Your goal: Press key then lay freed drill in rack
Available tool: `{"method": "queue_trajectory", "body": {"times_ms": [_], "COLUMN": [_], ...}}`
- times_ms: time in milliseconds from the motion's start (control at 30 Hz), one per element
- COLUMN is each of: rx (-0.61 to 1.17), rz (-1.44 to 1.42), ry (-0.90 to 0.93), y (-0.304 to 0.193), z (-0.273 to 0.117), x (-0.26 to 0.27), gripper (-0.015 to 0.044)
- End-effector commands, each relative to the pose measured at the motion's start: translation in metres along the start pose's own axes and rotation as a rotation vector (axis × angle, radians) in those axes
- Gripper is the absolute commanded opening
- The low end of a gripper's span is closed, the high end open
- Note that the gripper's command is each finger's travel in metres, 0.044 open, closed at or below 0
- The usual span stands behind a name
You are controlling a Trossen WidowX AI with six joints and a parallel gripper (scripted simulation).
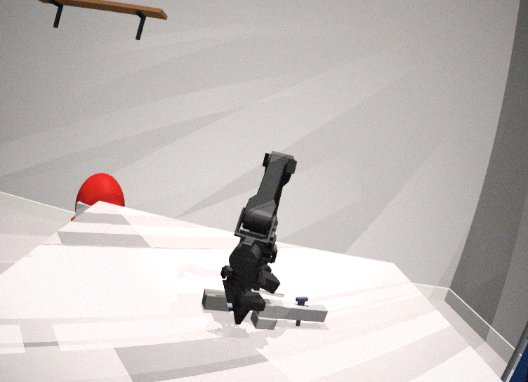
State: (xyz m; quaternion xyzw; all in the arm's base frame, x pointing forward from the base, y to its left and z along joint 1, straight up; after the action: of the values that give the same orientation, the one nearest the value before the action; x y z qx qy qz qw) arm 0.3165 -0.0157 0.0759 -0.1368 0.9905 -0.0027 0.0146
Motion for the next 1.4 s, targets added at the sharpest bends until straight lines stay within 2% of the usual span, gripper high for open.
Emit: {"method": "queue_trajectory", "body": {"times_ms": [0, 233, 333, 1367], "rx": [0.0, 0.0, 0.0, 0.003], "rz": [0.0, 0.0, 0.0, 0.003], "ry": [0.0, 0.0, 0.0, 0.001], "y": [0.0, 0.0, 0.0, -0.019], "z": [0.0, 0.0, 0.0, -0.004], "x": [0.0, 0.0, 0.0, -0.002], "gripper": [0.0204, 0.002, 0.0, 0.0]}}
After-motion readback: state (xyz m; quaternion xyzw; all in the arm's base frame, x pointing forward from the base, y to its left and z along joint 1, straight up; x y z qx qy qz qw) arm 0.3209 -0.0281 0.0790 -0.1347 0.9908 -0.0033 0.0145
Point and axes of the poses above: the point midway between the two fingers, 35 mm back from their tips, its own z axis out along the fingers, its own x axis across the jaws, y = z × x, the point moved 3 cm from there along -z, back along the fingers, and after that the axes turned 7 degrees about z, right-handed, at the moved point
